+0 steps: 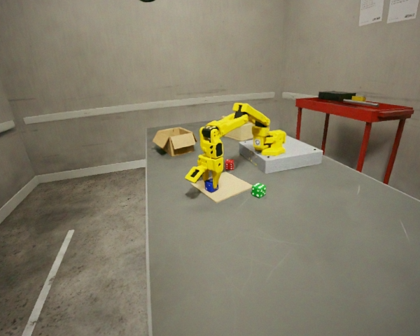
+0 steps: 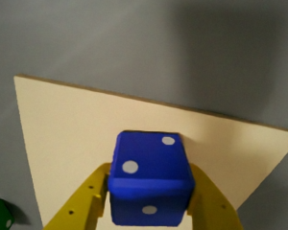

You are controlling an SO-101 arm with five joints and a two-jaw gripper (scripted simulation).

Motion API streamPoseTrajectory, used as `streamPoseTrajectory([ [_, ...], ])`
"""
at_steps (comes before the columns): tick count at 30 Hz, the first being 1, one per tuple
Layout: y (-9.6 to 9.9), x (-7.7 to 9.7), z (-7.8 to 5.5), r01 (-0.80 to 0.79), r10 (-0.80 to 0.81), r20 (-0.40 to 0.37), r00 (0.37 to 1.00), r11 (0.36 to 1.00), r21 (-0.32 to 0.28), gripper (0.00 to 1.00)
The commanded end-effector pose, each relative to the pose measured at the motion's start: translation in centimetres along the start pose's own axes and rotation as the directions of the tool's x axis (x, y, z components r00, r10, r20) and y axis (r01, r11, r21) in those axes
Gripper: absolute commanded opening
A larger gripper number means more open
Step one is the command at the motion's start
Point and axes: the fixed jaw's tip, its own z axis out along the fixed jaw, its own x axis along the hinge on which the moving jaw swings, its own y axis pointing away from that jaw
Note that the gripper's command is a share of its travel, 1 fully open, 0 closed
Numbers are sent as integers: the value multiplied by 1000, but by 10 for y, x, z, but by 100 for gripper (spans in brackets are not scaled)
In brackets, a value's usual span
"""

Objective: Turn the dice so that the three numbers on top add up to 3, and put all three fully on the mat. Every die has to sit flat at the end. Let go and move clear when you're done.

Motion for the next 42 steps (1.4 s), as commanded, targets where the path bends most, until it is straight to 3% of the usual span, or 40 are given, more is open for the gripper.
streamPoseTrajectory([
  [1,2,5,6,17,-17,-25,1000,1000,0,18],
  [20,2,5,6,17,-17,-25,1000,1000,0,34],
  [32,2,5,5,17,-17,-25,1000,1000,0,36],
  [37,2,4,-1,17,-17,-20,1000,1000,-1,36],
  [42,2,3,-17,16,-16,-10,1000,1000,-1,36],
])
